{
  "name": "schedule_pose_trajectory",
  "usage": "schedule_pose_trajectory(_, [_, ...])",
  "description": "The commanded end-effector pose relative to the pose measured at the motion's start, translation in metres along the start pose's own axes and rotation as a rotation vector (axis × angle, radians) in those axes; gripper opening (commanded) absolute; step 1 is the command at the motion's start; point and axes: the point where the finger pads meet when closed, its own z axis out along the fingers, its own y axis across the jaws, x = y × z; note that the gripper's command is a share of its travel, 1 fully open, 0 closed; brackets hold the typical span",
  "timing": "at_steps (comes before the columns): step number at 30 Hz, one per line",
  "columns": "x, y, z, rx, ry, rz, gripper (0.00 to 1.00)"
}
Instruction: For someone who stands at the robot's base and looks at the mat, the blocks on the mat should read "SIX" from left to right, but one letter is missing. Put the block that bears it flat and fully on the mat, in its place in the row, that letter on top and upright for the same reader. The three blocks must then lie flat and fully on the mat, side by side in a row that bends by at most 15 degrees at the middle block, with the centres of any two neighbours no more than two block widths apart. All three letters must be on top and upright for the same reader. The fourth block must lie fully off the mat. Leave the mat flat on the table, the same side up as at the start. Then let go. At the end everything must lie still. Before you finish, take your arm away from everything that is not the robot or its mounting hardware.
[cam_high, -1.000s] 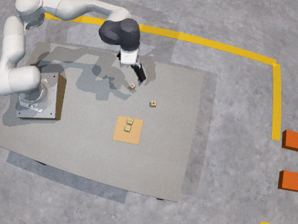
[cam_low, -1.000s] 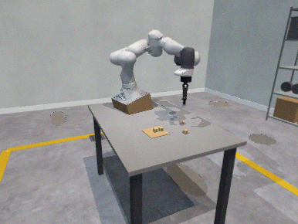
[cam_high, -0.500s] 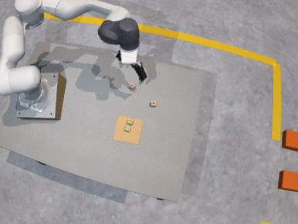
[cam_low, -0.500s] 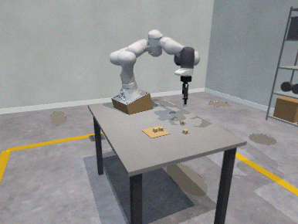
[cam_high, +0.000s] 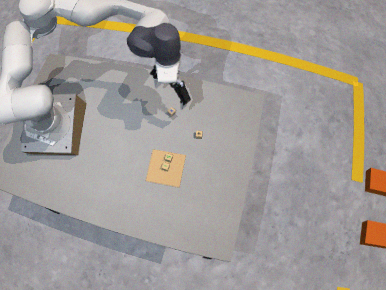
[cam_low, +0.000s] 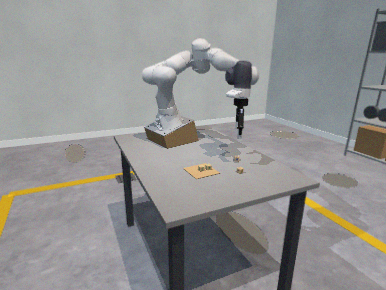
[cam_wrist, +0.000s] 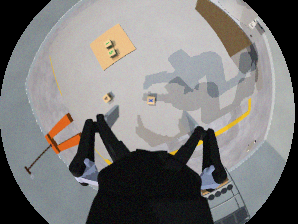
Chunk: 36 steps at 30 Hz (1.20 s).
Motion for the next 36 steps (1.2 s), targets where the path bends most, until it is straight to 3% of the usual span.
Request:
schedule_pose_trajectory(1, [0.000,0.001,0.001,-0.002,-0.003,-0.007,1.00])
schedule_pose_trajectory(4, [0.000,0.001,0.003,-0.002,-0.003,-0.007,1.00])
schedule_pose_trajectory(9, [0.001,0.001,0.032,-0.002,-0.003,-0.006,1.00])
schedule_pose_trajectory(11, [0.001,0.001,0.035,-0.002,-0.003,-0.005,1.00])
schedule_pose_trajectory(12, [0.001,0.001,0.035,-0.002,-0.003,-0.005,0.37])
schedule_pose_trajectory(36, [0.001,0.001,0.035,-0.002,-0.003,-0.005,0.37])
